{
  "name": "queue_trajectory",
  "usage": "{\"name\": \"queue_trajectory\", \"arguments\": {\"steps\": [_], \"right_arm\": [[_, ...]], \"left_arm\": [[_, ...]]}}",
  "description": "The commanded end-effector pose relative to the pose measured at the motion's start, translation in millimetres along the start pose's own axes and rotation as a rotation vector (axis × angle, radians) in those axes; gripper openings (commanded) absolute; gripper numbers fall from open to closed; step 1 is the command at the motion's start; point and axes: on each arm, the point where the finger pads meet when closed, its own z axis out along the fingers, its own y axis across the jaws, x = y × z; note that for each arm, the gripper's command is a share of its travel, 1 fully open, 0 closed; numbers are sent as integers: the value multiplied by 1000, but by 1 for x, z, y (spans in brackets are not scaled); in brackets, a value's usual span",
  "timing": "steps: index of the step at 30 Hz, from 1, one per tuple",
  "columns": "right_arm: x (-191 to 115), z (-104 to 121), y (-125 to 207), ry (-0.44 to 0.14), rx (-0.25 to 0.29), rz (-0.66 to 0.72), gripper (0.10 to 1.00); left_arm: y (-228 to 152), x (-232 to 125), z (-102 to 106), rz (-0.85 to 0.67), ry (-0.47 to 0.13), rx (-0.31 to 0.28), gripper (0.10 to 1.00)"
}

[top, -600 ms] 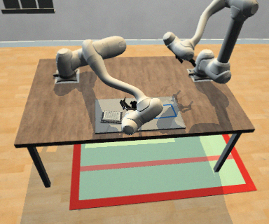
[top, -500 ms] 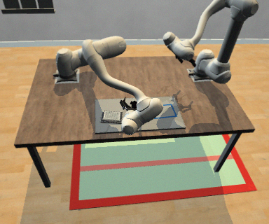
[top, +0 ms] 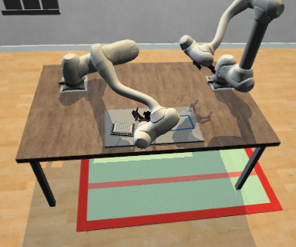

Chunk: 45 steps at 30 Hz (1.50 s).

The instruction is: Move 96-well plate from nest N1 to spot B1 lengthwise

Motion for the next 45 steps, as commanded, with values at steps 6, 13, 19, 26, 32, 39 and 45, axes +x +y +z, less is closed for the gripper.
{"name": "queue_trajectory", "arguments": {"steps": [6, 13, 19, 26, 32, 39, 45], "right_arm": [[1, -1, 0, -1, -1, -2, 1000], [1, -1, 0, -1, -1, -2, 1000], [1, -1, 0, -1, -1, -2, 1000], [1, -1, 0, -1, -1, -2, 1000], [1, -1, 0, -1, -1, -2, 1000], [1, -1, 0, -1, -1, -2, 1000], [1, -1, 0, -1, -1, -2, 1000]], "left_arm": [[6, 15, -18, 0, -1, 0, 1000], [18, 46, -55, 0, -1, 0, 1000], [19, 50, -59, 0, -1, 0, 1000], [19, 50, -59, 0, -1, 0, 1000], [18, 50, -60, 0, -2, 1, 1000], [17, 49, -60, -1, -5, 4, 1000], [14, 49, -60, -2, -11, 10, 1000]]}}
